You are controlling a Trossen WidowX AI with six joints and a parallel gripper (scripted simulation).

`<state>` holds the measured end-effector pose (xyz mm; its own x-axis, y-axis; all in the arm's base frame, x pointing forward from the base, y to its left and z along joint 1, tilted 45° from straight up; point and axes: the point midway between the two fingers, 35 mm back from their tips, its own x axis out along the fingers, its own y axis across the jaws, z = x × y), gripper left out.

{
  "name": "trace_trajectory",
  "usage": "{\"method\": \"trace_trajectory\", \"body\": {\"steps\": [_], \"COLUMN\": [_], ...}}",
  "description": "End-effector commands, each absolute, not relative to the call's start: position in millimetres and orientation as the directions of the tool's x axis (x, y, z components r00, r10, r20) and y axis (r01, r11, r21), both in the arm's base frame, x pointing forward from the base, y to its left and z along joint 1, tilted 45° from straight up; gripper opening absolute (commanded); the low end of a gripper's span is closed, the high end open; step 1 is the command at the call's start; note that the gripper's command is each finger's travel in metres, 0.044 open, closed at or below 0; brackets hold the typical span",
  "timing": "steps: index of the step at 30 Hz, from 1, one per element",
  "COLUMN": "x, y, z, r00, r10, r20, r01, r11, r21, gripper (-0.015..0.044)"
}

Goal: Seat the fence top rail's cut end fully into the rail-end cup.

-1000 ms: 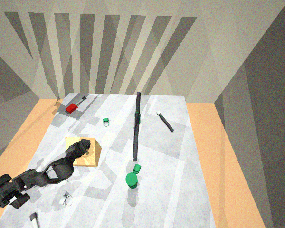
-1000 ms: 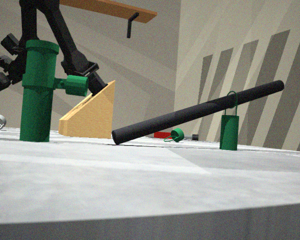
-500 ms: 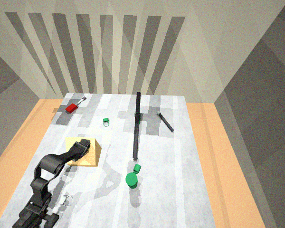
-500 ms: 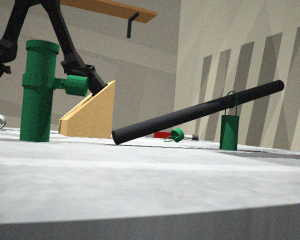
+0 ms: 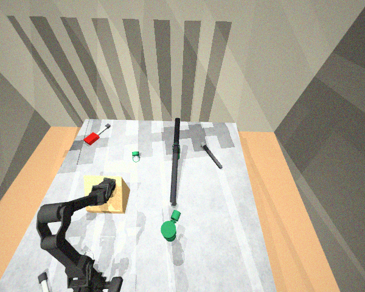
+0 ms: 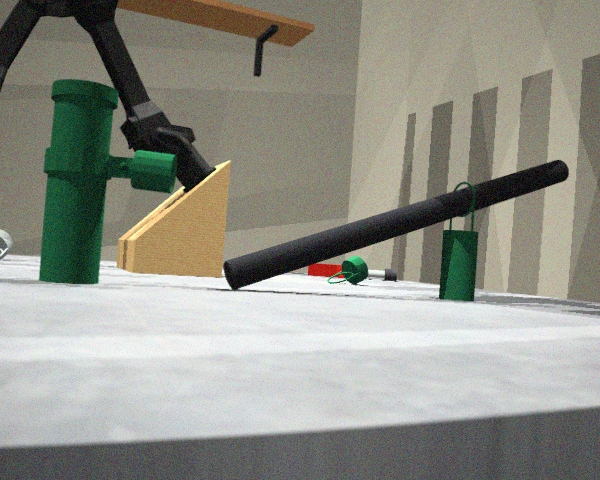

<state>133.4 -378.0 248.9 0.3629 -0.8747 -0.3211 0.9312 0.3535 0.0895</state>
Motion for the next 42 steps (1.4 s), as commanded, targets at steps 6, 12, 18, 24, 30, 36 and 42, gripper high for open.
{"method": "trace_trajectory", "body": {"steps": [6, 12, 18, 24, 30, 36, 42], "x": [254, 326, 378, 408, 415, 414, 387], "y": [-317, -248, -163, -68, -30, 10, 77], "z": [251, 250, 249, 248, 267, 217, 138], "r00": [0.583, 0.706, 0.790, 0.836, 0.878, 0.799, 0.655], "r10": [-0.720, -0.574, -0.410, -0.239, -0.192, -0.208, -0.279], "r20": [-0.375, -0.416, -0.456, -0.494, -0.439, -0.564, -0.703], "r01": [0.795, 0.652, 0.481, 0.286, 0.245, 0.218, 0.102], "r11": [0.602, 0.755, 0.876, 0.958, 0.967, 0.975, 0.954], "r21": [0.080, 0.065, 0.045, 0.019, 0.065, -0.050, -0.283], "gripper": [0.0440, 0.0440, 0.0440, 0.0440, 0.0440, 0.0440, 0.0440]}}
